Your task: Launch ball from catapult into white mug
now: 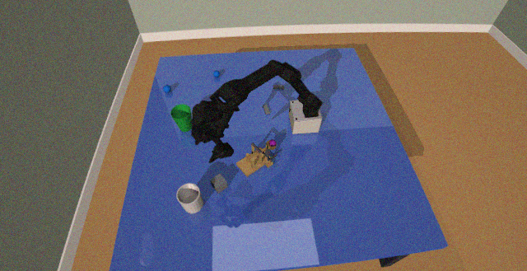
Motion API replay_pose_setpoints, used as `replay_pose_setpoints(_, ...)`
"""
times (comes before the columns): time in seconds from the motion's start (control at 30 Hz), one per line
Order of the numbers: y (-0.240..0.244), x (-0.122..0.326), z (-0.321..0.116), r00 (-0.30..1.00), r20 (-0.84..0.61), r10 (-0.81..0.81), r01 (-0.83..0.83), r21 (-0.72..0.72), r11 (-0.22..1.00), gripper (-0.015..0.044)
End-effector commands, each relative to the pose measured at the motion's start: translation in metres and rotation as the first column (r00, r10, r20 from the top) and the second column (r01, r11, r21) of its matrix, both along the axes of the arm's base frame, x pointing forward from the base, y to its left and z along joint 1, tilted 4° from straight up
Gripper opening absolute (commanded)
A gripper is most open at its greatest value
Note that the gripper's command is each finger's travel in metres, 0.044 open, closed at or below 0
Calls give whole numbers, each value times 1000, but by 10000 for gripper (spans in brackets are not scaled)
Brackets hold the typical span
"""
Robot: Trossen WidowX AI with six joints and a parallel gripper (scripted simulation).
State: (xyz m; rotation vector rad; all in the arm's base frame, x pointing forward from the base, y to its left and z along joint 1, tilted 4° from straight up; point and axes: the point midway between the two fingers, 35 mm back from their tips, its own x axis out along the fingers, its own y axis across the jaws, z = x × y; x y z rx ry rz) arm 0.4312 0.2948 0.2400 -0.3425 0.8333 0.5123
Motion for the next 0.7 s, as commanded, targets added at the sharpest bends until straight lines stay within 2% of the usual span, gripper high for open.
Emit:
replay_pose_setpoints(0.0,5,12,16,998,68,0,-2,34,999,440)
replay_pose_setpoints(0.63,5,12,16,998,68,0,-2,34,999,440)
replay_pose_setpoints(0.67,5,12,16,998,68,0,-2,34,999,414)
